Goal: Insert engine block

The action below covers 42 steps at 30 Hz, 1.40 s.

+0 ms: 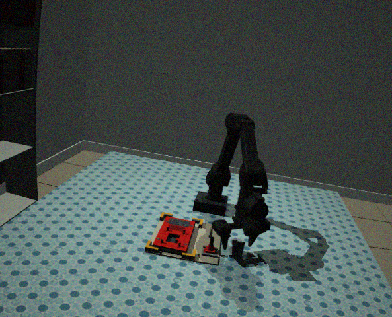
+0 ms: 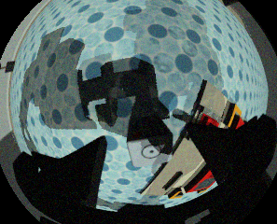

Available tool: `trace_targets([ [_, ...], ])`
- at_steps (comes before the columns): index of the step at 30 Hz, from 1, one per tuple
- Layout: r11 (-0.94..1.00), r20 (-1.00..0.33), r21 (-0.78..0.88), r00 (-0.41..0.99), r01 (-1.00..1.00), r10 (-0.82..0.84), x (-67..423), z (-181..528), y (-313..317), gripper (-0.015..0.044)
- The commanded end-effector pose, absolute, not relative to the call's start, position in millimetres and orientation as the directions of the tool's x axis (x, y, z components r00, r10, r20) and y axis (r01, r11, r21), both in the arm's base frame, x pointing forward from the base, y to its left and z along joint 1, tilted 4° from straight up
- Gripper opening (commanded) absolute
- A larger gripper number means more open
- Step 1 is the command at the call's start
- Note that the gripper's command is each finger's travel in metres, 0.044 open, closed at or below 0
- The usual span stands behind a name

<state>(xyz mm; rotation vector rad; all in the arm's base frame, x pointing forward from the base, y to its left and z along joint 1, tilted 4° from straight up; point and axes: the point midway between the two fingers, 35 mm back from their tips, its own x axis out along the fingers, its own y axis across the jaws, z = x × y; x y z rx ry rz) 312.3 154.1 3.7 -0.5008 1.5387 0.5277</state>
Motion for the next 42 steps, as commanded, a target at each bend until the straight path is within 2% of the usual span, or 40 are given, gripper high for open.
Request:
trace_targets([
  [1, 0.794, -0.999, 0.027, -0.043, -0.607, 0.001, 310, -5, 153, 0.0440],
  [3, 0.794, -0.999, 0.027, -0.043, -0.607, 0.001, 310, -6, 153, 0.0440],
  [14, 0.794, -0.999, 0.027, -0.043, -0.607, 0.001, 310, -6, 153, 0.0151],
  [20, 0.794, -0.999, 0.027, -0.043, -0.607, 0.001, 310, -6, 153, 0.0111],
  [24, 0.794, -0.999, 0.027, -0.043, -0.607, 0.001, 311, -1, 153, 0.0006],
  [42, 0.794, -0.999, 0.027, -0.043, -0.607, 0.001, 320, 54, 157, 0.0000],
])
